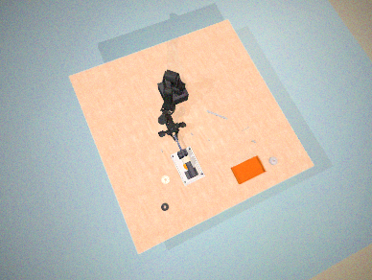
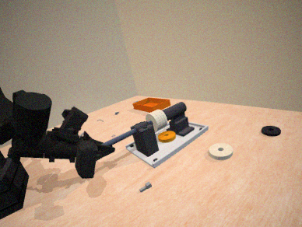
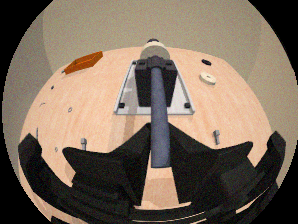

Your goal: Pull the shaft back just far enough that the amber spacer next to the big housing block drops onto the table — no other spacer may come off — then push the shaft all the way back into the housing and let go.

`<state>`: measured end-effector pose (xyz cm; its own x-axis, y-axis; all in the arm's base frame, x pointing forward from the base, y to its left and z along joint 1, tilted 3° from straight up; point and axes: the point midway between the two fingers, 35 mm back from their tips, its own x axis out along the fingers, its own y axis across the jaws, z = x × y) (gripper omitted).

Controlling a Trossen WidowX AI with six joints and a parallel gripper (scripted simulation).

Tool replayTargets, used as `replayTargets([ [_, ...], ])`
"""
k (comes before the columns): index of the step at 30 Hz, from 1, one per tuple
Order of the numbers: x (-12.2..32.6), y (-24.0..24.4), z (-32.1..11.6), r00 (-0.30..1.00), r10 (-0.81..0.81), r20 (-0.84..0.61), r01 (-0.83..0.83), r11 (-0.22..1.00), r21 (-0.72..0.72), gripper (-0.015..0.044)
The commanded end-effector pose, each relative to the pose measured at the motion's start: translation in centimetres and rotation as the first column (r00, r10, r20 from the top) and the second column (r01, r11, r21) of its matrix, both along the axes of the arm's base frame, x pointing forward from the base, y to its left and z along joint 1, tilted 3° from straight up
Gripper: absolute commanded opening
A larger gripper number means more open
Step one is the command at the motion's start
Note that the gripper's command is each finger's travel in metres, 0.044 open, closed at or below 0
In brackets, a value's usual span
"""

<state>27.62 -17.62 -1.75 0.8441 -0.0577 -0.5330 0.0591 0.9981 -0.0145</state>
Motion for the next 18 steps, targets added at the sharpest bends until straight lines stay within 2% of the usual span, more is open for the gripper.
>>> replayTargets([
  [1,0.20,0.11,0.07,1.000,0.005,0.004,-0.005,1.000,0.002,0.0000],
  [18,0.36,0.10,0.07,1.000,0.005,0.004,-0.005,1.000,0.002,0.0000],
])
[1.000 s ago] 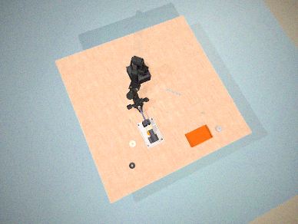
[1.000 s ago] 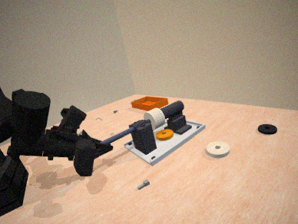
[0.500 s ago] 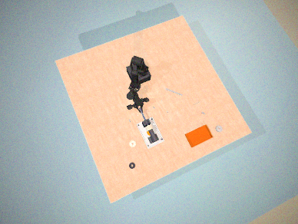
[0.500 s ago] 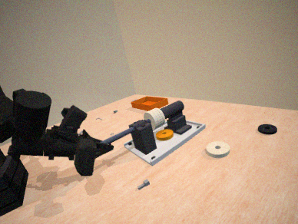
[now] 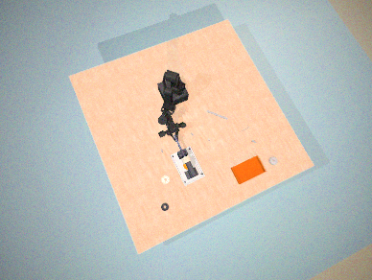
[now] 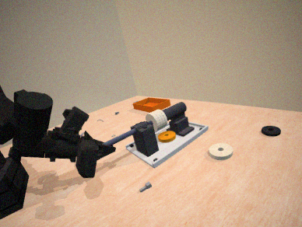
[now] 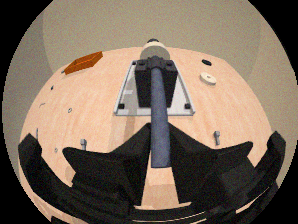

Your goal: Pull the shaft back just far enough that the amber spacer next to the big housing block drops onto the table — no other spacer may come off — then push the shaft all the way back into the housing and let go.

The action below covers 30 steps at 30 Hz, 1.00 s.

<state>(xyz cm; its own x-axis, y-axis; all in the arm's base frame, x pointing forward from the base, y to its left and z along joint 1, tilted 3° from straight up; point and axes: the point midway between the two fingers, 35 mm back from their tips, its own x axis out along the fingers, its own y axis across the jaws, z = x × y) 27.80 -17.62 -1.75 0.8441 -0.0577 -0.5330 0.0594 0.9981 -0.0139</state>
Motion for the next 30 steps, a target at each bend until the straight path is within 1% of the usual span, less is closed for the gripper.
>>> replayTargets([
  [1,0.19,0.11,0.07,1.000,0.005,0.004,-0.005,1.000,0.001,0.0000],
  [30,0.47,0.09,0.07,1.000,0.005,0.004,-0.005,1.000,0.001,0.0000],
])
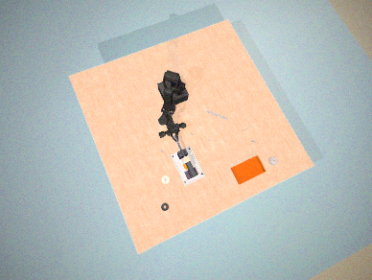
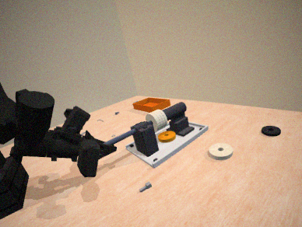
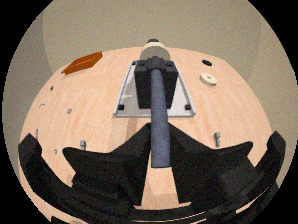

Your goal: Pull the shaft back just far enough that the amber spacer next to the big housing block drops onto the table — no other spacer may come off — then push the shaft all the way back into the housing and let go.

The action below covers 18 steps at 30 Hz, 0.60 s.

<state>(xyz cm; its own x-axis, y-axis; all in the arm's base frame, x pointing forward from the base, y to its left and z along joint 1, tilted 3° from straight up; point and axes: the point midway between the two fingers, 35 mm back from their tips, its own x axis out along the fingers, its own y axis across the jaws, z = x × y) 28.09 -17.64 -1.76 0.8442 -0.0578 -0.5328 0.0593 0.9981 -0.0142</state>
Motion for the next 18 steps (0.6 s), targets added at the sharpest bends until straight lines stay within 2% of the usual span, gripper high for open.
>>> replayTargets([
  [1,0.19,0.11,0.07,1.000,0.005,0.004,-0.005,1.000,0.001,0.0000],
  [18,0.51,0.10,0.07,1.000,0.005,0.004,-0.005,1.000,0.001,0.0000],
])
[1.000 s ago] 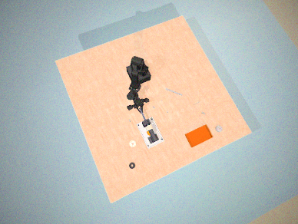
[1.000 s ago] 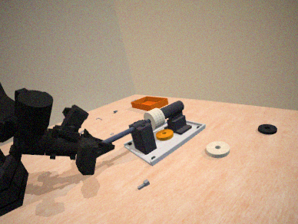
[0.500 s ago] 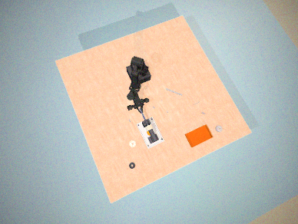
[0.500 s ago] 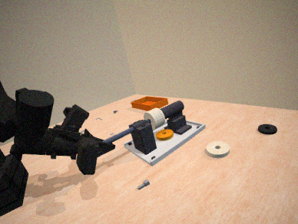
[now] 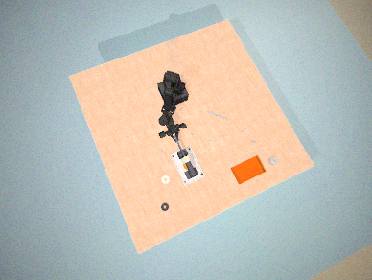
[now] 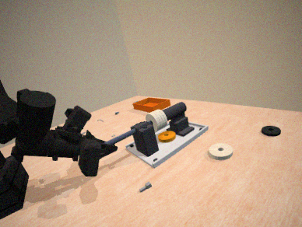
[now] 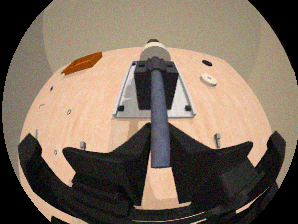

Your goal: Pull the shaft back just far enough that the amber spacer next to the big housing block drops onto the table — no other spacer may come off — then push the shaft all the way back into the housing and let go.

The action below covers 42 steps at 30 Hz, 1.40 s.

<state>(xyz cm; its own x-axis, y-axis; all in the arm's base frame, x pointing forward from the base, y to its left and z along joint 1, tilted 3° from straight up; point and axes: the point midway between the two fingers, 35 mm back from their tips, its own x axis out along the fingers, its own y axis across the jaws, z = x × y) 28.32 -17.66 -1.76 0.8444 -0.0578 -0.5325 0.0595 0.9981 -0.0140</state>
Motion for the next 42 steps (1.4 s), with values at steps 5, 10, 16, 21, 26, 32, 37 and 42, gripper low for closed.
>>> replayTargets([
  [5,0.5,0.1,0.1,1.000,0.006,0.004,-0.006,1.000,0.001,0.0000],
  [10,0.6,0.1,0.1,1.000,0.006,0.004,-0.006,1.000,0.001,0.0000],
  [16,0.8,0.1,0.1,1.000,0.006,0.005,-0.006,1.000,0.001,0.0000],
  [21,1.0,0.1,0.1,1.000,0.006,0.005,-0.006,1.000,0.001,0.0000],
  [26,1.1,0.1,0.1,1.000,0.006,0.005,-0.006,1.000,0.001,0.0000],
  [32,1.3,0.1,0.1,1.000,0.006,0.005,-0.006,1.000,0.001,0.0000],
  [37,1.5,0.0,0.1,1.000,0.006,0.005,-0.006,1.000,0.001,0.0000],
  [42,1.7,0.0,0.1,1.000,0.006,0.005,-0.006,1.000,0.001,0.0000],
])
